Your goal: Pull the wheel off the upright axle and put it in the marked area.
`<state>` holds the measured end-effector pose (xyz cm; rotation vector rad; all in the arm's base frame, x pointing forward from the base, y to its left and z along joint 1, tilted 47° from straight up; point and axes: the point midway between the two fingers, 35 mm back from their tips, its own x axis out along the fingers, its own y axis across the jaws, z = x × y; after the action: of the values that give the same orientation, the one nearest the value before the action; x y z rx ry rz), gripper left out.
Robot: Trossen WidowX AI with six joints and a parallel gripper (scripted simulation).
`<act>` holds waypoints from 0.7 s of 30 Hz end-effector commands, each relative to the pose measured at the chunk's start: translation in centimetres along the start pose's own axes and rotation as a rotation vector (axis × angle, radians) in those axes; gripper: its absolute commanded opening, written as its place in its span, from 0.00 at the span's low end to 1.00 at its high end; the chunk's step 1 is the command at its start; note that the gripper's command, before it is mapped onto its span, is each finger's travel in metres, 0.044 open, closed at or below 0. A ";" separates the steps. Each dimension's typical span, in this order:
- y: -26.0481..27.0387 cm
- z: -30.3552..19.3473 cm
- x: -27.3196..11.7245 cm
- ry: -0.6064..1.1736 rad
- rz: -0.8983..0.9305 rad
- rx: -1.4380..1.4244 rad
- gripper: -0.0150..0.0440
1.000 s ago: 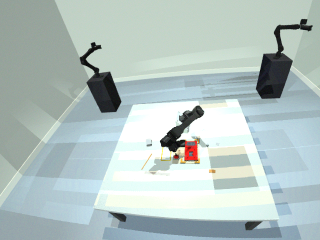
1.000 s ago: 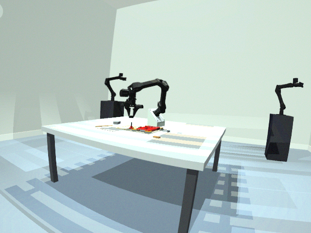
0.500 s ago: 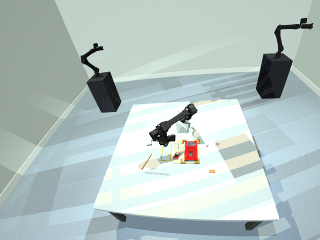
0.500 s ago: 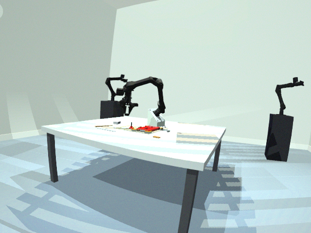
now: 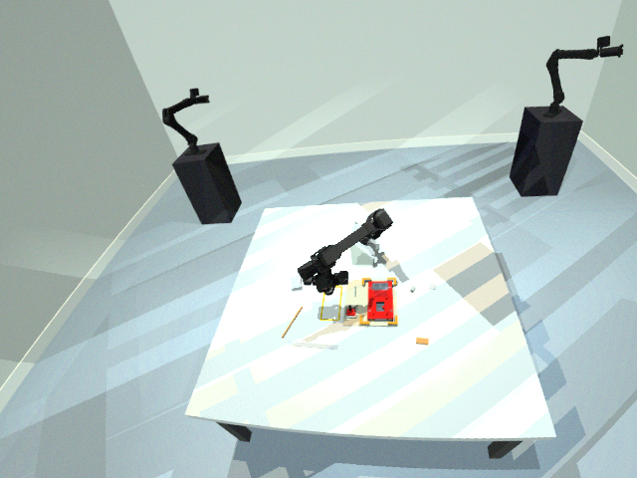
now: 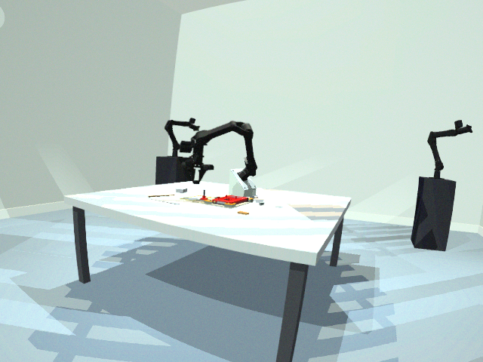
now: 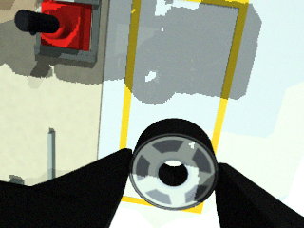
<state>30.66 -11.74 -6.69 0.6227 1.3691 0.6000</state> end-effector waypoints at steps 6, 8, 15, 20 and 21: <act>0.0 -0.1 5.5 0.008 0.010 0.009 0.25; 0.1 -0.2 6.8 0.008 0.012 0.009 0.25; 0.3 -0.4 8.4 0.008 0.015 0.008 0.25; 0.3 -0.2 8.0 0.006 0.010 0.001 0.30; 0.3 -0.2 8.0 0.006 0.010 0.001 0.34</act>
<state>31.30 -5.83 -12.12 0.6294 1.3728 0.6092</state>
